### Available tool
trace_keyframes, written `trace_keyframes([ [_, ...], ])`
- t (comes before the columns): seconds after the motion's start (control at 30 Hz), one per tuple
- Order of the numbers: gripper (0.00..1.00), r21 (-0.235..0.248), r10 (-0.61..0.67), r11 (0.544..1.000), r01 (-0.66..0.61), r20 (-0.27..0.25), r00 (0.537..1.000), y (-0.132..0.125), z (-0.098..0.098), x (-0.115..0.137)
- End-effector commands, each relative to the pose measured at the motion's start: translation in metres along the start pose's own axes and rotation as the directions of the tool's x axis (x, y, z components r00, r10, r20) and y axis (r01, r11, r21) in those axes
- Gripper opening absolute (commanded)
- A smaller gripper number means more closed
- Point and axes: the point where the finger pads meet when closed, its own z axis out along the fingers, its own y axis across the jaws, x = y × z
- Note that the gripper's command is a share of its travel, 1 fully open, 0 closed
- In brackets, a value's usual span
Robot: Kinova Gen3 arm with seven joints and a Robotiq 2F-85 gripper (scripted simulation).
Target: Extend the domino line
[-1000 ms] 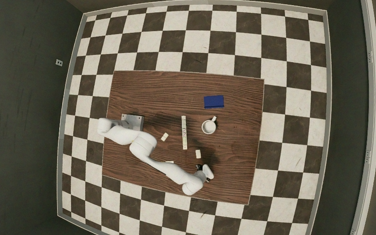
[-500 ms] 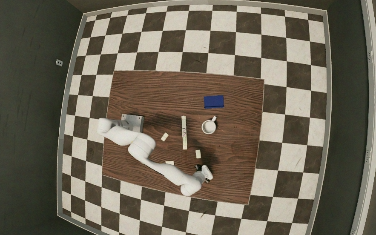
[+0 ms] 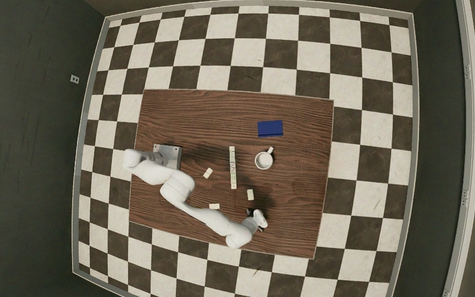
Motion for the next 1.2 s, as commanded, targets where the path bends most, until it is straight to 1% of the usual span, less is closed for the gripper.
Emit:
trace_keyframes([
  [0.0,0.36,-0.002,0.0,1.0,0.0,-0.007,1.0,0.001,-0.001,0.0],
  [0.5,0.36,-0.002,-0.001,1.0,0.0,-0.033,0.999,0.001,-0.001,-0.003],
  [1.17,0.36,-0.002,-0.001,1.0,0.0,-0.033,0.999,0.001,0.002,-0.023],
])
